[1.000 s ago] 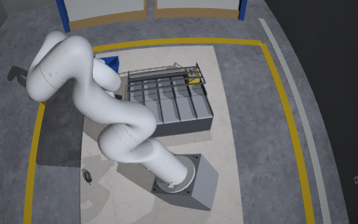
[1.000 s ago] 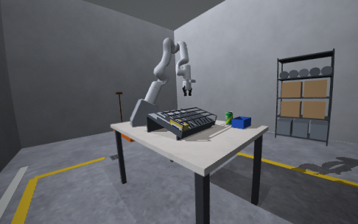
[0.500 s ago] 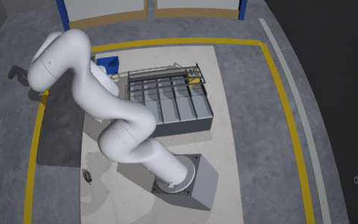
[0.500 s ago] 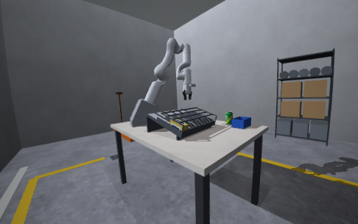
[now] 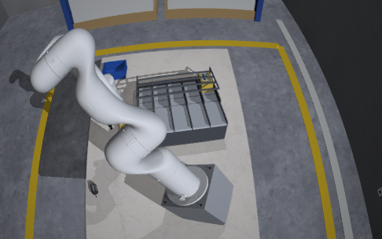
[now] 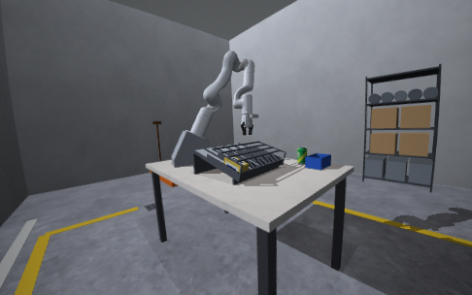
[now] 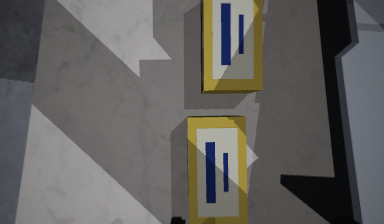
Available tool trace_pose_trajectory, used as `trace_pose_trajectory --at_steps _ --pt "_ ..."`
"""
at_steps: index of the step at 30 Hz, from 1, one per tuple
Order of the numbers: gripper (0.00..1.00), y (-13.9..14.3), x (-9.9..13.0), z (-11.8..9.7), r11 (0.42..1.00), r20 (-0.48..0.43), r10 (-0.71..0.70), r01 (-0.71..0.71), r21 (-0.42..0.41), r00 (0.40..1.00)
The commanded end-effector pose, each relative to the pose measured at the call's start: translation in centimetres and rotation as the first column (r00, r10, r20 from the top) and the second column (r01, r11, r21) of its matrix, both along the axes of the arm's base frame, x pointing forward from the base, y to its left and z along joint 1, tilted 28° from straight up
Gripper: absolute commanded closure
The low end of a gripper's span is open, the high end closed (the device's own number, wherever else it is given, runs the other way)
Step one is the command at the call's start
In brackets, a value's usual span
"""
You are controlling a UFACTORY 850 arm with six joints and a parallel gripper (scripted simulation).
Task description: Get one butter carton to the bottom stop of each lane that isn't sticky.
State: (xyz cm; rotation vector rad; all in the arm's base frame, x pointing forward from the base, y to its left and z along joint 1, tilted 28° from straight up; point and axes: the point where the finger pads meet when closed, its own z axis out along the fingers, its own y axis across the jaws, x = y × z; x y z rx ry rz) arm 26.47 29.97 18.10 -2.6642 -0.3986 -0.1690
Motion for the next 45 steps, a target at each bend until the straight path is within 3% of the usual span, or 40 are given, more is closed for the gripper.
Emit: trace_pose_trajectory --at_steps 1,2,3,17,19,20,34,36,37,45 --pt "0.1 1.2 0.3 -2.0 1.0 0.013 -0.003 0.002 0.019 1.0" --pt "0.1 1.2 0.3 -2.0 1.0 0.013 -0.003 0.002 0.019 1.0" --pt "0.1 0.2 0.1 -0.3 1.0 0.001 0.0 0.0 0.001 1.0" --pt "0.1 2.9 0.5 -5.2 1.0 0.007 -0.001 0.001 0.01 1.0" --pt "0.1 2.9 0.5 -5.2 1.0 0.007 -0.001 0.001 0.01 1.0" --pt "0.1 1.9 0.3 -3.6 1.0 -0.009 0.003 -0.003 -0.006 1.0" --pt "0.1 4.6 0.8 -8.4 1.0 0.002 0.001 -0.001 0.009 1.0" --pt "0.1 4.6 0.8 -8.4 1.0 0.002 0.001 -0.001 0.009 1.0" --pt "0.1 3.7 0.6 -6.8 1.0 -0.013 0.005 -0.005 -0.004 1.0" --pt "0.1 5.2 0.9 -9.6 1.0 -0.002 0.003 -0.003 0.007 1.0"
